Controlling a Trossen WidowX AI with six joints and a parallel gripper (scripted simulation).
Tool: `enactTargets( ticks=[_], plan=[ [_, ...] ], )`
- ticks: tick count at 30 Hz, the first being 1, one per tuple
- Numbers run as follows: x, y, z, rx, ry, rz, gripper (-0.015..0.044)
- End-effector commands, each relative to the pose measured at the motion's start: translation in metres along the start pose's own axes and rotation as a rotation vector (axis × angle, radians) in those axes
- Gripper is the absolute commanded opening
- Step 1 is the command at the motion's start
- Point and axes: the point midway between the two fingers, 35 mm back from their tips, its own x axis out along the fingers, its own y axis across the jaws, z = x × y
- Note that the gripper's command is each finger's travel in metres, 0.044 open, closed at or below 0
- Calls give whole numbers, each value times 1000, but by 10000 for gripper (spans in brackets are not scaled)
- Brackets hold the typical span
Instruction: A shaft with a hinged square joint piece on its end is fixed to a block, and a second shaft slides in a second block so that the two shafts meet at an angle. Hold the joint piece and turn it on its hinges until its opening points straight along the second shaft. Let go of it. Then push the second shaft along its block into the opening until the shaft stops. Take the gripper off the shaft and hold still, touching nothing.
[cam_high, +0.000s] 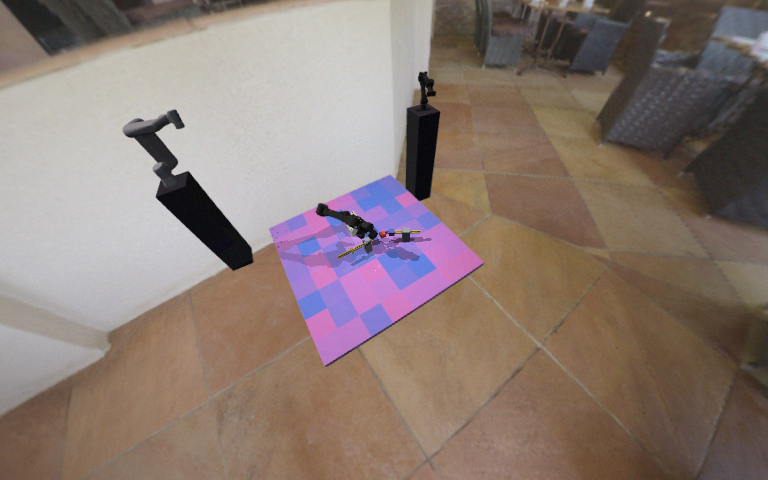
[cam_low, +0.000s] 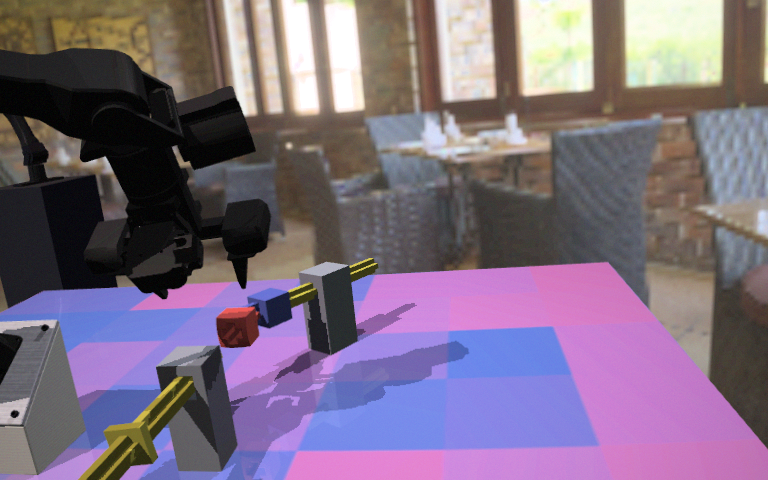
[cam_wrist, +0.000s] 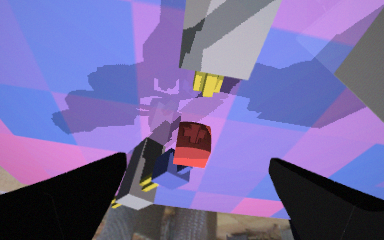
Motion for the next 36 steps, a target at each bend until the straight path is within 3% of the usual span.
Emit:
enactTargets(
  ticks=[1,12,36],
  plan=[
    [2,-4,7,117,32,15,440],
    [1,-3,10,101,27,18,440],
    [-46,2,108,-641,-228,-41,440]
  ],
)
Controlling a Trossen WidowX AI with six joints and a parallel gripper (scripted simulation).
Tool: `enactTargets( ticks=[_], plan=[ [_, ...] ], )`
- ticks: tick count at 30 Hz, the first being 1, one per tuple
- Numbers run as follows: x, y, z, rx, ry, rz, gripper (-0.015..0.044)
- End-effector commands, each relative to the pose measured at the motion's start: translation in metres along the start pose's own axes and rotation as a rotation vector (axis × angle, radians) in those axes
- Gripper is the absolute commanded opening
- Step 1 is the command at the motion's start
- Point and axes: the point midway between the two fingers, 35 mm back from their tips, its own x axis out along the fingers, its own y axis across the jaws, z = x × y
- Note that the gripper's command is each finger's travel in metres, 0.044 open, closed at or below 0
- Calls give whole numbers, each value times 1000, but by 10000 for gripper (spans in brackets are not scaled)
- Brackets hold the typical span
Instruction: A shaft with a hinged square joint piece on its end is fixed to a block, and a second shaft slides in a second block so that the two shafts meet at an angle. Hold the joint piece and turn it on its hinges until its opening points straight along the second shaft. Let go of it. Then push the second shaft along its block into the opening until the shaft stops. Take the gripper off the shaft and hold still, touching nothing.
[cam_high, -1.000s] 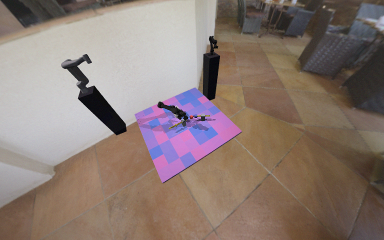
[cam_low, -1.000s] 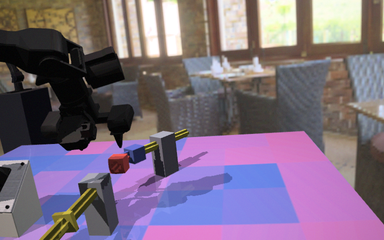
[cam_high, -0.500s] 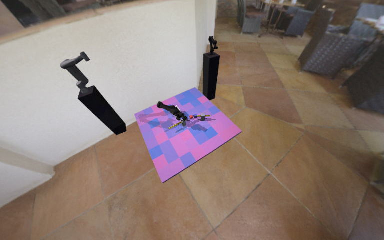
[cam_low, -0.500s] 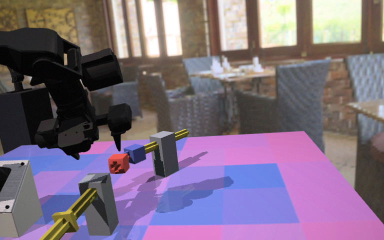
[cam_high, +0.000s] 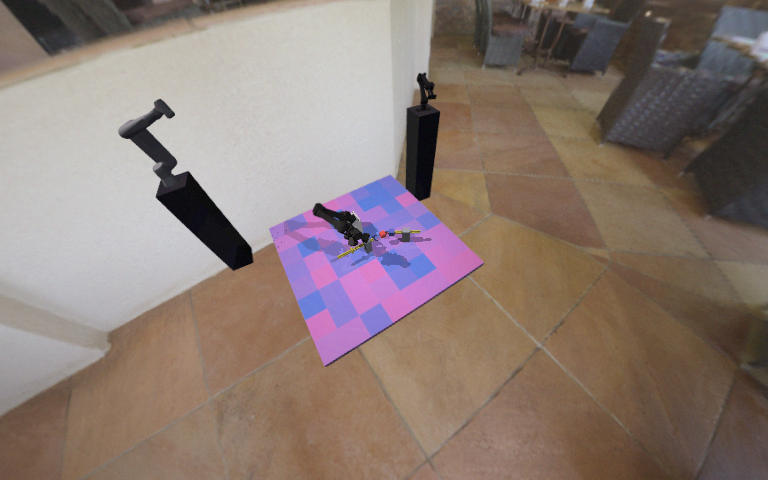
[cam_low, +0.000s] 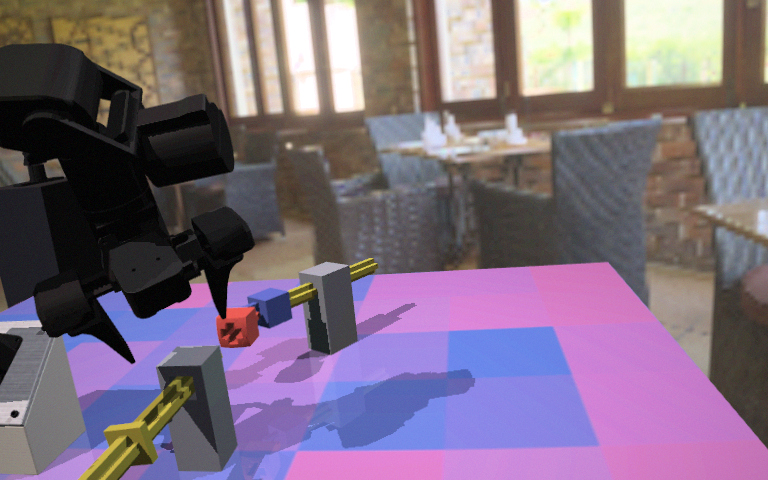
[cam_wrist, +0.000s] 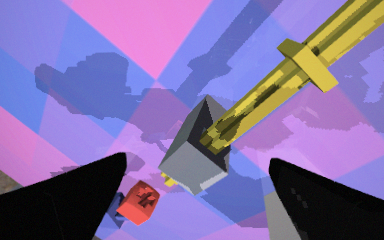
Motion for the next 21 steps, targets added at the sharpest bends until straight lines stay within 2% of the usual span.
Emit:
enactTargets(
  ticks=[1,21],
  plan=[
    [-7,-11,17,-132,-39,-28,440],
    [-39,-75,80,-763,-112,-252,440]
  ],
)
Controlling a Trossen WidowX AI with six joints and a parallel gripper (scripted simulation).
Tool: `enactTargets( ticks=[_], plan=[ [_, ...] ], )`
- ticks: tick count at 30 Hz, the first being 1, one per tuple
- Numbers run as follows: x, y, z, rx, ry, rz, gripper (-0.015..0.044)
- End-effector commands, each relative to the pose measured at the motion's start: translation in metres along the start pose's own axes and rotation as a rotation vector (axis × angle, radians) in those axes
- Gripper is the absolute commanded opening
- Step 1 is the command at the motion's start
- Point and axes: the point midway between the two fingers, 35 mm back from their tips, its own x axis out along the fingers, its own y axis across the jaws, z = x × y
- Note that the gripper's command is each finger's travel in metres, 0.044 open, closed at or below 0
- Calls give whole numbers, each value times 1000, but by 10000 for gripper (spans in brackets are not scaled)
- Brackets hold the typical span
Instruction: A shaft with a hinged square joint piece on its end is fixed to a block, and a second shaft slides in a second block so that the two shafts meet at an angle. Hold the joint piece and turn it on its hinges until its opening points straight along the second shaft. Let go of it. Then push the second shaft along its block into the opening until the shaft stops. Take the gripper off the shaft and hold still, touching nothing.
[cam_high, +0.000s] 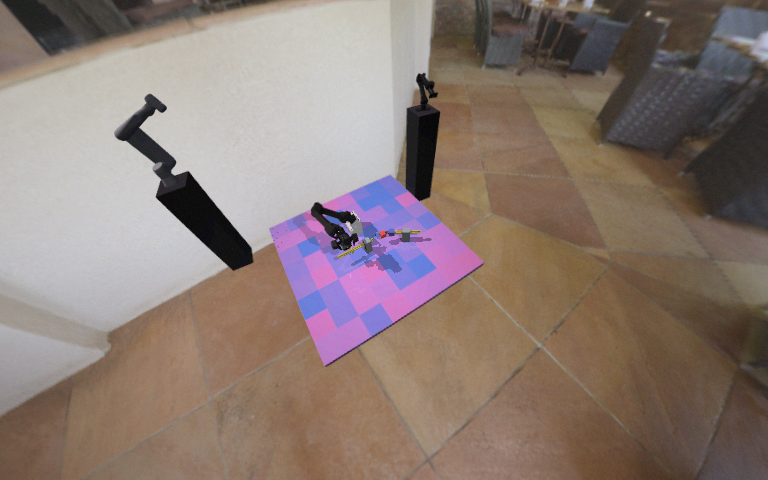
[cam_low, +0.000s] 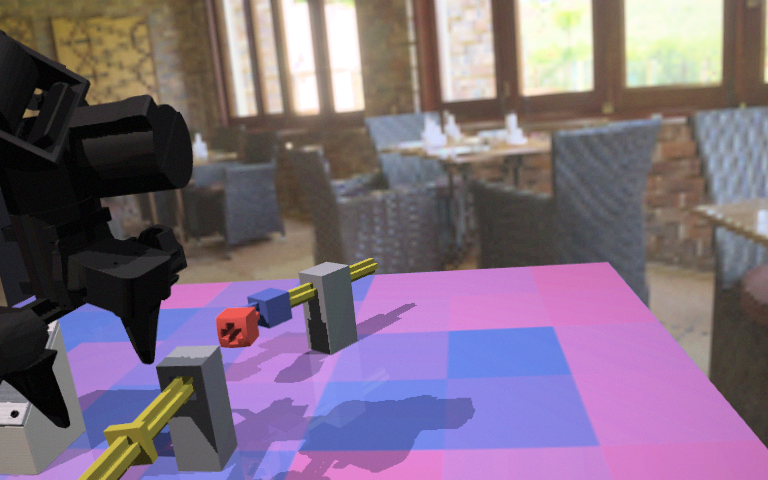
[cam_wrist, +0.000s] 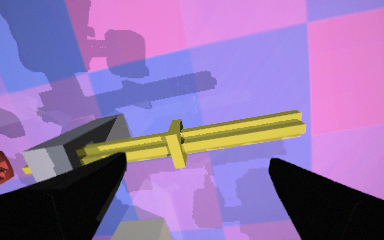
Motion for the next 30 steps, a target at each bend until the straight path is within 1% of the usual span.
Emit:
enactTargets(
  ticks=[1,5,12,30],
  plan=[
    [-4,-21,1,-132,1,-50,440],
    [-7,-37,0,-239,11,-87,440],
    [-7,-38,0,-239,11,-89,440],
    [22,-40,0,352,-52,-57,440]
  ],
)
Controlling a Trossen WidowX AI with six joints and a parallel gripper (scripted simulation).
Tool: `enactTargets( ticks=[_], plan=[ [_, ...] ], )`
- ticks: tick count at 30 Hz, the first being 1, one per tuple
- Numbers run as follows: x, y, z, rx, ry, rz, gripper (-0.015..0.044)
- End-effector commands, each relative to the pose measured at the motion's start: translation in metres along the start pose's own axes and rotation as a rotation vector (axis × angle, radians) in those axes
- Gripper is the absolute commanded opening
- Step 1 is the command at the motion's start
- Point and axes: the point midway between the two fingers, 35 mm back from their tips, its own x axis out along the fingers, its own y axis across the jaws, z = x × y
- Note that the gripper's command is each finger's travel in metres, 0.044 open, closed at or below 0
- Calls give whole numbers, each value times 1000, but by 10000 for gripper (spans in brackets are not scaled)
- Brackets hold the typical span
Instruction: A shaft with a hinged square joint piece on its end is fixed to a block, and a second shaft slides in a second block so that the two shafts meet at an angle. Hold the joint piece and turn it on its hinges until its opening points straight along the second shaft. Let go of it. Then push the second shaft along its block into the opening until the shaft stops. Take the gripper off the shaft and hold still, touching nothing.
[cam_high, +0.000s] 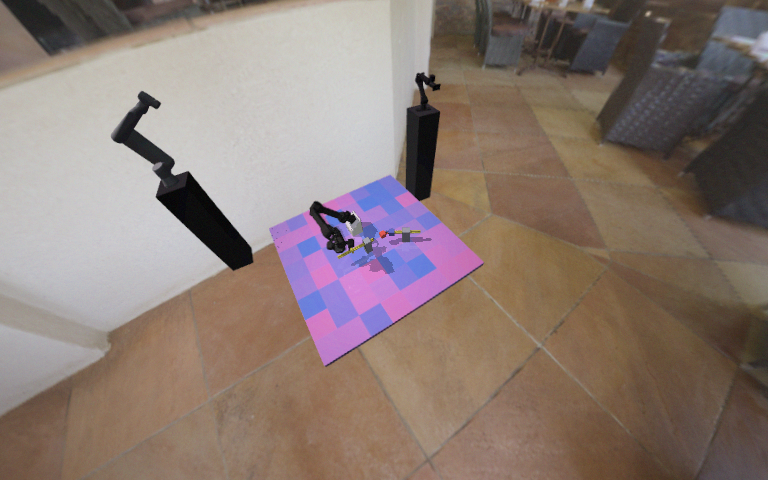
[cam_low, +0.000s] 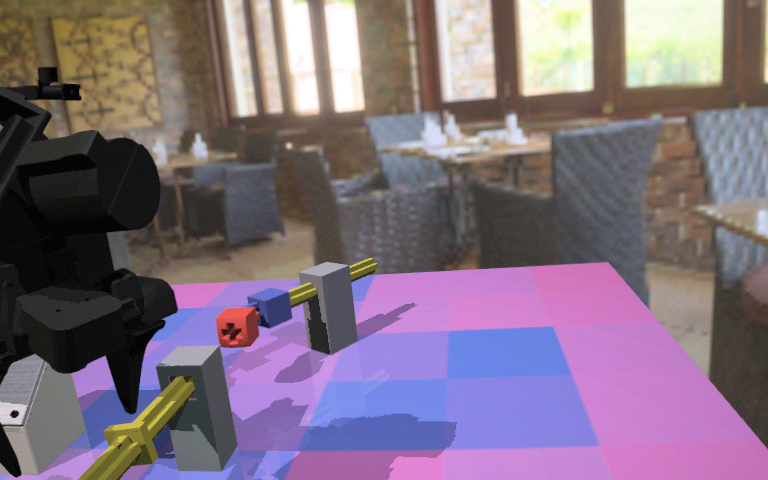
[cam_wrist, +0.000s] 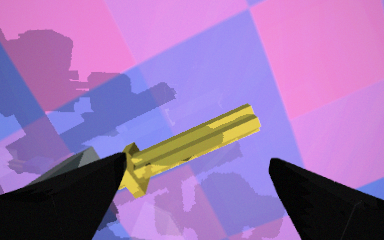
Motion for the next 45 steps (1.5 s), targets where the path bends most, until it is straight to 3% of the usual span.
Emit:
enactTargets(
  ticks=[1,28,45],
  plan=[
    [8,0,-2,147,-4,10,440],
    [48,-6,-6,1061,-55,71,440],
    [63,-5,-4,1083,-56,73,440]
  ],
)
